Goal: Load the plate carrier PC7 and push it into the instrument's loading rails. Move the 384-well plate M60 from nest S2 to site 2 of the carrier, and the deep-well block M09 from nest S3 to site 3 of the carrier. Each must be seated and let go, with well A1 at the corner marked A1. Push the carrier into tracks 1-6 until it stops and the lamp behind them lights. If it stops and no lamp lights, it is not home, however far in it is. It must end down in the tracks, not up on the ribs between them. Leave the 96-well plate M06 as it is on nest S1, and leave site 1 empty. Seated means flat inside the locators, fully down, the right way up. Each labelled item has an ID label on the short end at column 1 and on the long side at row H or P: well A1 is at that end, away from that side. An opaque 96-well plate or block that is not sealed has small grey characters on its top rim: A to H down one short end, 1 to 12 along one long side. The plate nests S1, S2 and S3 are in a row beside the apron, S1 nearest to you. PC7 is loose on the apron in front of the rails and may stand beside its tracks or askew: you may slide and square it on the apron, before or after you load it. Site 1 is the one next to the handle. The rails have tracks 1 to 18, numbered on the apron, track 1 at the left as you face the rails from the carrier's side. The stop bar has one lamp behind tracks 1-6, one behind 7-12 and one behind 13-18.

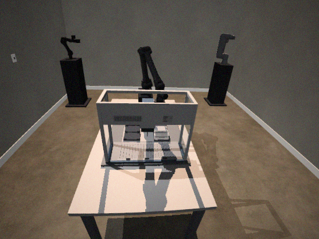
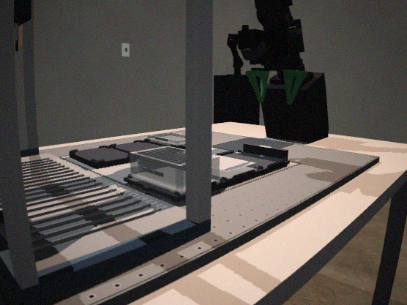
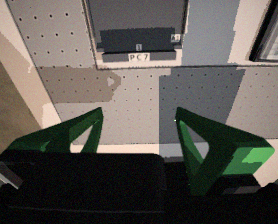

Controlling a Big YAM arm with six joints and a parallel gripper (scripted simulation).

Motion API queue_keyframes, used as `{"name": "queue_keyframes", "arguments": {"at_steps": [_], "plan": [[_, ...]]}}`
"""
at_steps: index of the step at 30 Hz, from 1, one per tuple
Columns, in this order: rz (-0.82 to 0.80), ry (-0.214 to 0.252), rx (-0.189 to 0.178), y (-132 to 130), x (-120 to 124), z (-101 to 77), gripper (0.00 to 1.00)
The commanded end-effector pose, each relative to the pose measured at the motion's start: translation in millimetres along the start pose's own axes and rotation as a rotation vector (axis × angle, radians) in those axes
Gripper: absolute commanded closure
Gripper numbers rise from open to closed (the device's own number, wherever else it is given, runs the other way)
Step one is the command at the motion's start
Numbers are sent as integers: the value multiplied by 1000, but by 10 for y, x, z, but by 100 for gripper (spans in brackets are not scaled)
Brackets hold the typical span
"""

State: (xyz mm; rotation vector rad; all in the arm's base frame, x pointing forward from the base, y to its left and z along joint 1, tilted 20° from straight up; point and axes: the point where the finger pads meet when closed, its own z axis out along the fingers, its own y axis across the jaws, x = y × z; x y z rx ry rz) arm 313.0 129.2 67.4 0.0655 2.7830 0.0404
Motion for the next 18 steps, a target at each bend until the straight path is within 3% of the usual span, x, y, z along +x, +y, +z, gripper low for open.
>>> {"name": "queue_keyframes", "arguments": {"at_steps": [1, 6, 18], "plan": [[-33, -7, 5, -28, -38, 81, 20], [-31, -21, -3, 10, -120, 125, 20], [-33, -6, 1, -25, -34, 482, 20]]}}
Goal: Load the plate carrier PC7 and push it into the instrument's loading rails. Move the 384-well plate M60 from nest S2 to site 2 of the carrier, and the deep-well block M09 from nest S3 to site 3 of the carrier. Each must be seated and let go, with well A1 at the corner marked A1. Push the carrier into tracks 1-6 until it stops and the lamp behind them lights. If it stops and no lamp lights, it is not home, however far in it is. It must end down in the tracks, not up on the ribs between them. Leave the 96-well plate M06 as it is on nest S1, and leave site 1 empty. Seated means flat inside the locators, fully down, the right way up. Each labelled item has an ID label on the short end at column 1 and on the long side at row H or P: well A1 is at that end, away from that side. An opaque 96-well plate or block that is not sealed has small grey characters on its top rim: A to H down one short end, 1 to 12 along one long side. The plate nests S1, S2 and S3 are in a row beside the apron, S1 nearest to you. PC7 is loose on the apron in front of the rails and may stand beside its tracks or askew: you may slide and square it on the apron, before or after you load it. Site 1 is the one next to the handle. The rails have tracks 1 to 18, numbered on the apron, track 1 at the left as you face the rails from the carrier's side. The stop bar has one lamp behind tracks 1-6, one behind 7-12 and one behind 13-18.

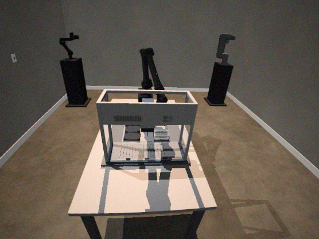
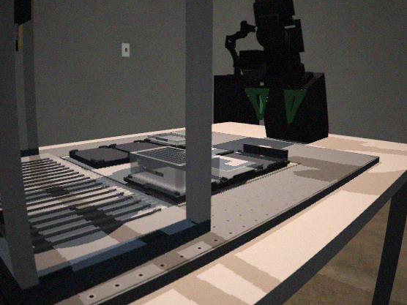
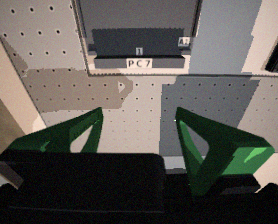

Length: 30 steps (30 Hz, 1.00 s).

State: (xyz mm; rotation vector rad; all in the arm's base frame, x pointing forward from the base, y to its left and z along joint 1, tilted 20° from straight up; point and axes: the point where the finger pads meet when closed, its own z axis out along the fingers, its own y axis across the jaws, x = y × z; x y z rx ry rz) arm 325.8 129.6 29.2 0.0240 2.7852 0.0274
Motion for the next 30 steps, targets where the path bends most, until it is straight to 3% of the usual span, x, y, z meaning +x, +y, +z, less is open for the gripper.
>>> {"name": "queue_keyframes", "arguments": {"at_steps": [1, 19, 24, 30], "plan": [[-2, -11, -4, -12, -70, 98, 20], [-2, -11, -4, -16, -66, 529, 20], [-1, -22, -10, 37, -107, 472, 20], [-2, -13, -4, -12, -78, 590, 20]]}}
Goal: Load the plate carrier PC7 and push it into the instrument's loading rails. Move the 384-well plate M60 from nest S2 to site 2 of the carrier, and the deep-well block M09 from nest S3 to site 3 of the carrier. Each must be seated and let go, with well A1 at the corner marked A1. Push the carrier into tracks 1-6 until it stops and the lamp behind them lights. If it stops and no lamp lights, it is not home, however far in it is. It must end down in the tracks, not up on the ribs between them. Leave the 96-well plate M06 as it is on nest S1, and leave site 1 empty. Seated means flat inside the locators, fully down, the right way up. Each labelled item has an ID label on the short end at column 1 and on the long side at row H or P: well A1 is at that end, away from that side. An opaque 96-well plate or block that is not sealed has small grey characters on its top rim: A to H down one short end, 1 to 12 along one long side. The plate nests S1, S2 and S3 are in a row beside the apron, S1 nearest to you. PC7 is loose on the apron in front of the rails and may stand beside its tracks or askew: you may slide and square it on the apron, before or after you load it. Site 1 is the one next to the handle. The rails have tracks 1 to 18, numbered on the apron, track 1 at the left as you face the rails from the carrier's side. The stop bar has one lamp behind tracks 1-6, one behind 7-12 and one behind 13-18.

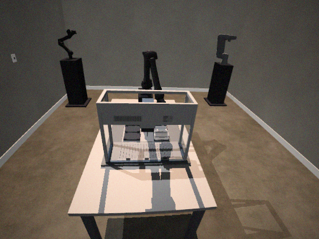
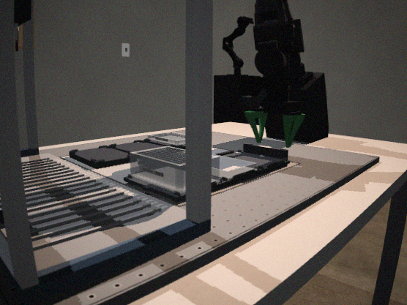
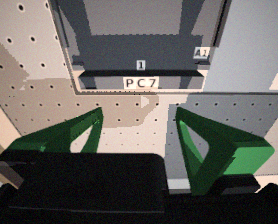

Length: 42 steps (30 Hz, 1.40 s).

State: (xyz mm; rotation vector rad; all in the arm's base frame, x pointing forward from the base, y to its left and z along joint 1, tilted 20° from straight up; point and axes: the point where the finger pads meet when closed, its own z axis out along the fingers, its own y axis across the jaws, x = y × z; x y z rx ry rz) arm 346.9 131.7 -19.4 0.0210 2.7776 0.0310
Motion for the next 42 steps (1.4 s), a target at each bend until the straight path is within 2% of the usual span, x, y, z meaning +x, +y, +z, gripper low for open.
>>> {"name": "queue_keyframes", "arguments": {"at_steps": [1, 16, 27, 29, 42], "plan": [[0, -6, -2, -24, -53, 72, 20], [1, -15, -6, -1, -111, 193, 20], [1, -13, -6, 20, -68, 151, 20], [1, -13, -4, -8, -95, 214, 20], [1, -12, -4, -11, -87, 215, 20]]}}
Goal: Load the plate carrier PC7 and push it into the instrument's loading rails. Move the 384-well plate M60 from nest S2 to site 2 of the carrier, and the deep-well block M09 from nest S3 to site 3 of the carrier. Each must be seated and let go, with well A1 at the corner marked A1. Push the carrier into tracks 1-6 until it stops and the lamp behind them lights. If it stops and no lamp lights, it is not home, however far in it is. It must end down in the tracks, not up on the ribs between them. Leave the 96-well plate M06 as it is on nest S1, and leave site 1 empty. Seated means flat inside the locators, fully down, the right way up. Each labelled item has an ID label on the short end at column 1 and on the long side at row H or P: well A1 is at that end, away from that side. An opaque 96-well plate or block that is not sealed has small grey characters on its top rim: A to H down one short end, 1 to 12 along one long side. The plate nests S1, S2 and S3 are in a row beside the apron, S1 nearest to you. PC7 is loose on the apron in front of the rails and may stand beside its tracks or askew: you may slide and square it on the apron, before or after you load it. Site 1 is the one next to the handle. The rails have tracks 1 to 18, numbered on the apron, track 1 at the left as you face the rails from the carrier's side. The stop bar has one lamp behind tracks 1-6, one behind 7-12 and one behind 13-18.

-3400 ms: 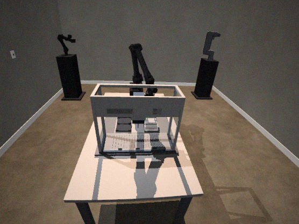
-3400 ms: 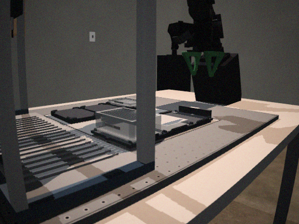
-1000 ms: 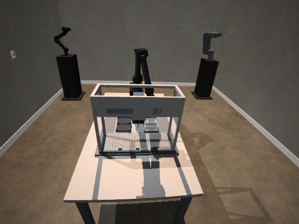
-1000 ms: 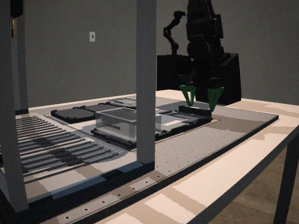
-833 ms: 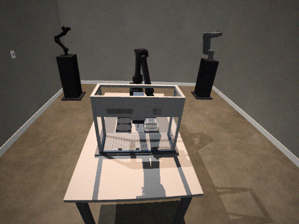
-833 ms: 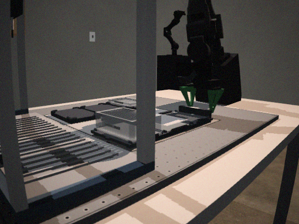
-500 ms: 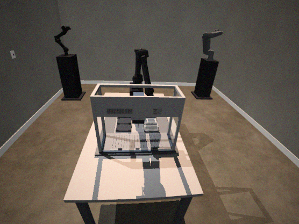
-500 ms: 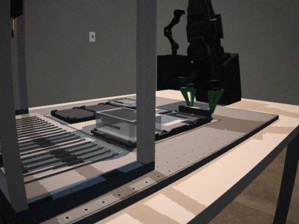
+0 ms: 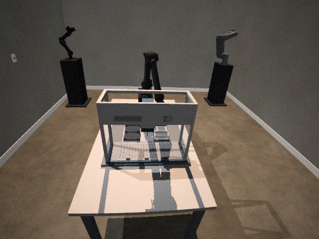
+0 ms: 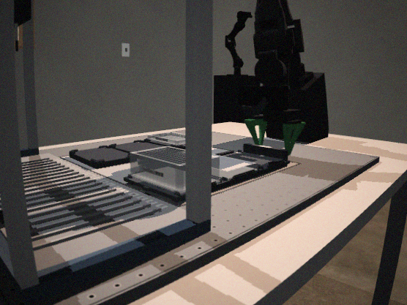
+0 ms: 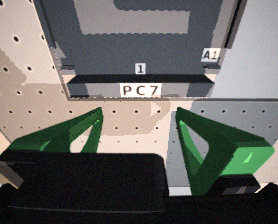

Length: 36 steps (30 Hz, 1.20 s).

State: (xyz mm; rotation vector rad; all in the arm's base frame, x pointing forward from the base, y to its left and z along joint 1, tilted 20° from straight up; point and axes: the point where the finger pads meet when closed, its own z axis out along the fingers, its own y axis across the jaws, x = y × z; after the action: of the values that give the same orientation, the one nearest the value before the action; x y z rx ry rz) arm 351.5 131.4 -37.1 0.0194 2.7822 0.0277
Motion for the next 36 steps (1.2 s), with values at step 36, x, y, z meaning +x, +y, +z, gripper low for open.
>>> {"name": "queue_keyframes", "arguments": {"at_steps": [36], "plan": [[1, -3, -1, -24, -74, 39, 20]]}}
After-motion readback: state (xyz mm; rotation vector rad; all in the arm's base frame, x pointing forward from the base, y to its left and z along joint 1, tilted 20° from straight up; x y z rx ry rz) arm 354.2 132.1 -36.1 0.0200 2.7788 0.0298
